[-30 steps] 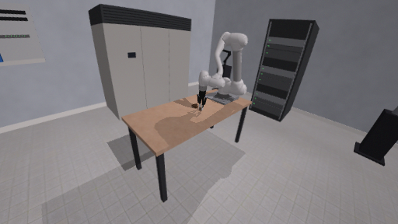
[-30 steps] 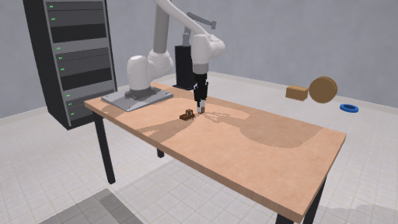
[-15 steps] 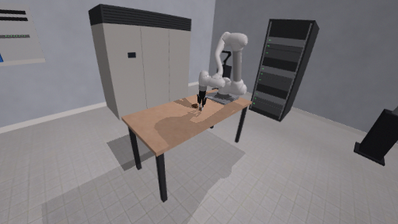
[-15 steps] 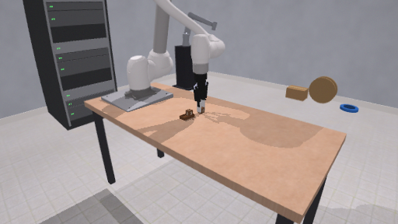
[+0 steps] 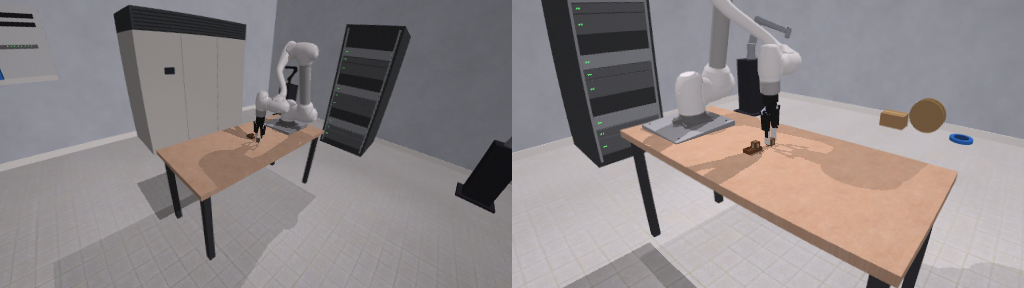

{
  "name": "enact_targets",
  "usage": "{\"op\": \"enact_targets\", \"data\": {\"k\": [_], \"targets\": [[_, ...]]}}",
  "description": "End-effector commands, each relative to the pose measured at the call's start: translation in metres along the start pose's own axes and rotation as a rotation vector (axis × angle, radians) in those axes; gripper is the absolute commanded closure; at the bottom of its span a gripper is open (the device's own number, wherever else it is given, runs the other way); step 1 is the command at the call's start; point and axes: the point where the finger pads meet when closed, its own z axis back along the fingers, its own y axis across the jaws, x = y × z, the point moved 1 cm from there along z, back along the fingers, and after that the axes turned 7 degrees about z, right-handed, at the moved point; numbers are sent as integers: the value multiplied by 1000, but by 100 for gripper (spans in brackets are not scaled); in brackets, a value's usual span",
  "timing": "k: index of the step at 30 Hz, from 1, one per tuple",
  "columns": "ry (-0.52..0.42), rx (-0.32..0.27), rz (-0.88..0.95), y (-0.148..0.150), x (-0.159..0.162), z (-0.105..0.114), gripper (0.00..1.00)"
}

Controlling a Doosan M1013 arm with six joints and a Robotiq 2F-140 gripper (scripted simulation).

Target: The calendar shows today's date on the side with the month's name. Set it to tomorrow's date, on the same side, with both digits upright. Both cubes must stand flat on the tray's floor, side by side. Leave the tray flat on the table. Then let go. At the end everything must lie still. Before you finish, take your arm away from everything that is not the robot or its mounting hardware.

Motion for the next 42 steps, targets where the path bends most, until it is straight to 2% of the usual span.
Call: {"op": "enact_targets", "data": {"k": [1, 9, 16, 30, 39, 40, 42], "targets": [[0, 0, 0, 0, 0, 0, 71], [0, 0, 0, 0, 0, 2, 71], [0, 0, 0, 0, 0, 13, 71], [0, 0, 0, 0, 0, 81, 71], [0, 0, 0, 0, 0, 90, 71], [0, 0, 0, 0, 0, 90, 0], [0, 0, 0, 0, 0, 90, 0]]}}
